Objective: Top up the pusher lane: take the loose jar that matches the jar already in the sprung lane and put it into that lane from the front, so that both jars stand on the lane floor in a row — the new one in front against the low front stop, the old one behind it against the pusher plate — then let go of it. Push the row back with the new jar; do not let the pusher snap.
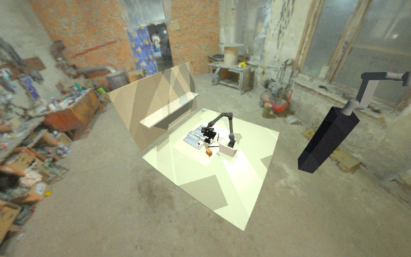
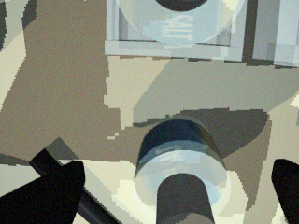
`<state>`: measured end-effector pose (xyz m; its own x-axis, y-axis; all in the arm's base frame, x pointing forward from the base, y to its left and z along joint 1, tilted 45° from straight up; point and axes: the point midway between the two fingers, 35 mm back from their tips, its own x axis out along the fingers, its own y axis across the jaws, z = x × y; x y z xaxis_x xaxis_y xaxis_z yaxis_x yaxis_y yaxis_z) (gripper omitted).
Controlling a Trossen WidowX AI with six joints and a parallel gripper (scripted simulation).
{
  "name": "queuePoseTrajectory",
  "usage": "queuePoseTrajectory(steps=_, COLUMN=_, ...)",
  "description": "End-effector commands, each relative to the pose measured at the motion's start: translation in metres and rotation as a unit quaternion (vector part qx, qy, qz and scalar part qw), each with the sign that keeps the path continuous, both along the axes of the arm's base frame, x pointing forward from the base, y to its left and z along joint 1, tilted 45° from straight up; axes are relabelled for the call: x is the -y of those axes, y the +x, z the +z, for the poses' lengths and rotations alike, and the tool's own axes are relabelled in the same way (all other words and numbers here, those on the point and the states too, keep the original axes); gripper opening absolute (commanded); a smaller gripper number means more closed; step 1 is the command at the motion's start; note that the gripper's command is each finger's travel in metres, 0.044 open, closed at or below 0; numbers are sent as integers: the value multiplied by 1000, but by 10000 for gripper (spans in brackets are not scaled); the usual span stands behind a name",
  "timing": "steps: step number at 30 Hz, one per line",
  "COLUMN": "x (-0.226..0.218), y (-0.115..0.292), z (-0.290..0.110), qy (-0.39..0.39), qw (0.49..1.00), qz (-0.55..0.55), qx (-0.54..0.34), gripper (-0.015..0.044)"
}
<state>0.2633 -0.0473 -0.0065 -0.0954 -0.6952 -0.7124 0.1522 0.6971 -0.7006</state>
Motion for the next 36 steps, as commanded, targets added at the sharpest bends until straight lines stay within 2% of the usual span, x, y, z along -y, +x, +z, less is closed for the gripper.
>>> queuePoseTrajectory(steps=1, x=1, y=-2, z=-1, qy=-2, qw=1000, qz=3, qx=-4, gripper=335)
queuePoseTrajectory(steps=7, x=1, y=-2, z=-1, qy=-2, qw=1000, qz=3, qx=-4, gripper=177)
queuePoseTrajectory(steps=13, x=1, y=-2, z=-1, qy=-2, qw=1000, qz=3, qx=-4, gripper=138)
queuePoseTrajectory(steps=18, x=-8, y=3, z=8, qy=-1, qw=1000, qz=3, qx=-4, gripper=6)
queuePoseTrajectory(steps=36, x=-65, y=15, z=78, qy=0, qw=1000, qz=3, qx=-5, gripper=0)
